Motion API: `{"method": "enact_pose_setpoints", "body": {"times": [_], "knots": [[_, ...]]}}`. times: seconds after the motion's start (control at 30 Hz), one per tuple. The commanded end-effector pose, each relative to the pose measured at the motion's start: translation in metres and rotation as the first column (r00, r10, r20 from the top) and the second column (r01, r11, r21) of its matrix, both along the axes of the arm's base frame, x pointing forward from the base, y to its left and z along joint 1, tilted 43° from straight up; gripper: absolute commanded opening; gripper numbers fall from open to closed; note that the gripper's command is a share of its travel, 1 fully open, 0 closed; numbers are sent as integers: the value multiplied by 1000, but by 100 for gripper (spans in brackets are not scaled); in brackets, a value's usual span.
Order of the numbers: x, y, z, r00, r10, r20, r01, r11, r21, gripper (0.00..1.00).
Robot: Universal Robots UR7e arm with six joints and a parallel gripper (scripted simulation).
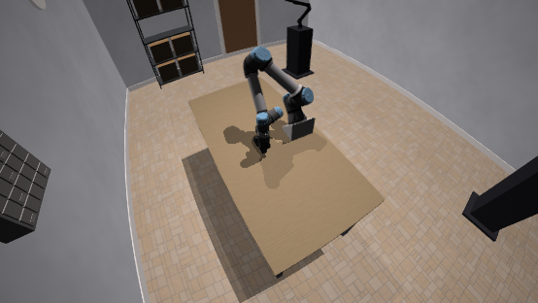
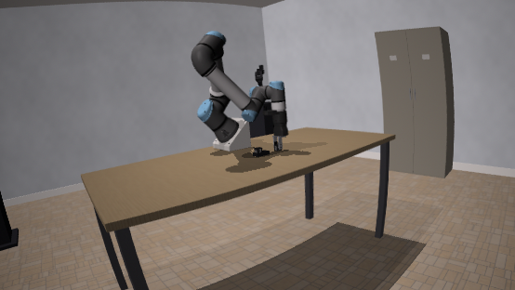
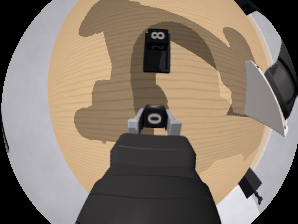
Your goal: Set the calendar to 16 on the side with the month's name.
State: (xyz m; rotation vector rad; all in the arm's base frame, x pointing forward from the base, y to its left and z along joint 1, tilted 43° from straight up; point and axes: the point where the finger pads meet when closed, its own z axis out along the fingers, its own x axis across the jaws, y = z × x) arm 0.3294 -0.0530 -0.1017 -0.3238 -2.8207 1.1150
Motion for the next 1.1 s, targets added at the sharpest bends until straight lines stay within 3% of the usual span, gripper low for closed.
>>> {"method": "enact_pose_setpoints", "body": {"times": [0.0,1.07], "knots": [[0,0,0,1000,0,1,0,1000,0,57],[0,-2,-3,1000,0,1,0,1000,0,57]]}}
